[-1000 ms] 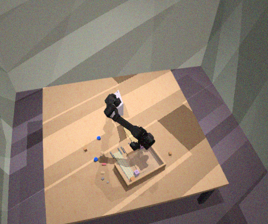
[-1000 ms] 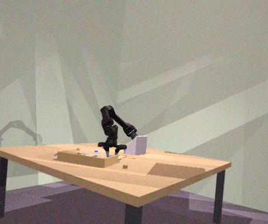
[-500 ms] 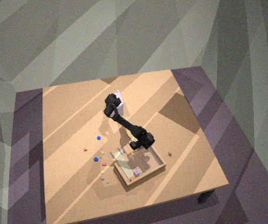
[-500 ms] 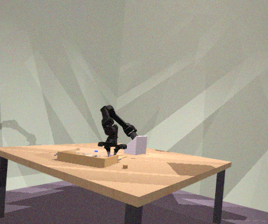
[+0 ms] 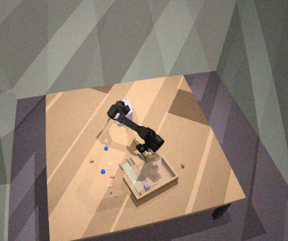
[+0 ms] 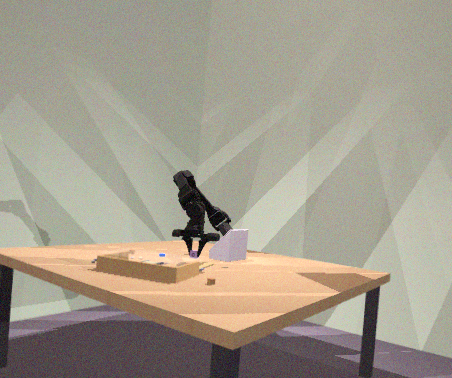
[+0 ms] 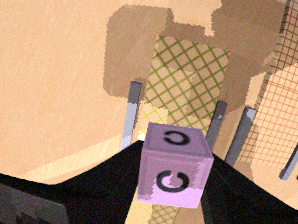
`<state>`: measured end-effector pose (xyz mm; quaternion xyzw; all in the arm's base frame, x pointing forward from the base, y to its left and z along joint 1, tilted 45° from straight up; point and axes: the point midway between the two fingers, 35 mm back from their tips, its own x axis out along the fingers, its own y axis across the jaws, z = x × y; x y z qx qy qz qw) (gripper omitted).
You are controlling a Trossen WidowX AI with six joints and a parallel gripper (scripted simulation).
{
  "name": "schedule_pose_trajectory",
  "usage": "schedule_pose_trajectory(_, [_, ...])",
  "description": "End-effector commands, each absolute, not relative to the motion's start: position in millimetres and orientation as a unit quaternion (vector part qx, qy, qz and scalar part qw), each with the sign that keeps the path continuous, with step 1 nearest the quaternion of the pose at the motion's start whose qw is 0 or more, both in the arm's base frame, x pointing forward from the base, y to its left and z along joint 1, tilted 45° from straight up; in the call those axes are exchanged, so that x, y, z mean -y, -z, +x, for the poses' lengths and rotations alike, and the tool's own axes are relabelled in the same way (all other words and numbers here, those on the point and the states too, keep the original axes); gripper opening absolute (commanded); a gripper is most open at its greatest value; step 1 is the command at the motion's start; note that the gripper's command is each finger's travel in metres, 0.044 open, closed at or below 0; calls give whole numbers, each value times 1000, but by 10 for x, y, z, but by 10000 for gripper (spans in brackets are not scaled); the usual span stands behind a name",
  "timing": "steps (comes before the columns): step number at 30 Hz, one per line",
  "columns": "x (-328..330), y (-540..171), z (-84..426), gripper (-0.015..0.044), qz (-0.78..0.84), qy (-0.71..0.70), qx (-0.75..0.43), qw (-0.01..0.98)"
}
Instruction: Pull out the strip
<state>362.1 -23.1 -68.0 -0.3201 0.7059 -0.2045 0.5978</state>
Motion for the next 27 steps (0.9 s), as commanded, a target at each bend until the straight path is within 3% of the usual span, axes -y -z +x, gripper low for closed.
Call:
schedule_pose_trajectory(1, [205, 654, 3527, 0, -319, 204, -709, 595])
schedule_pose_trajectory(19, [202, 598, 3008, 0, -320, 203, -710, 594])
schedule_pose_trajectory(27, [21, 416, 3015, 0, -320, 202, -710, 594])
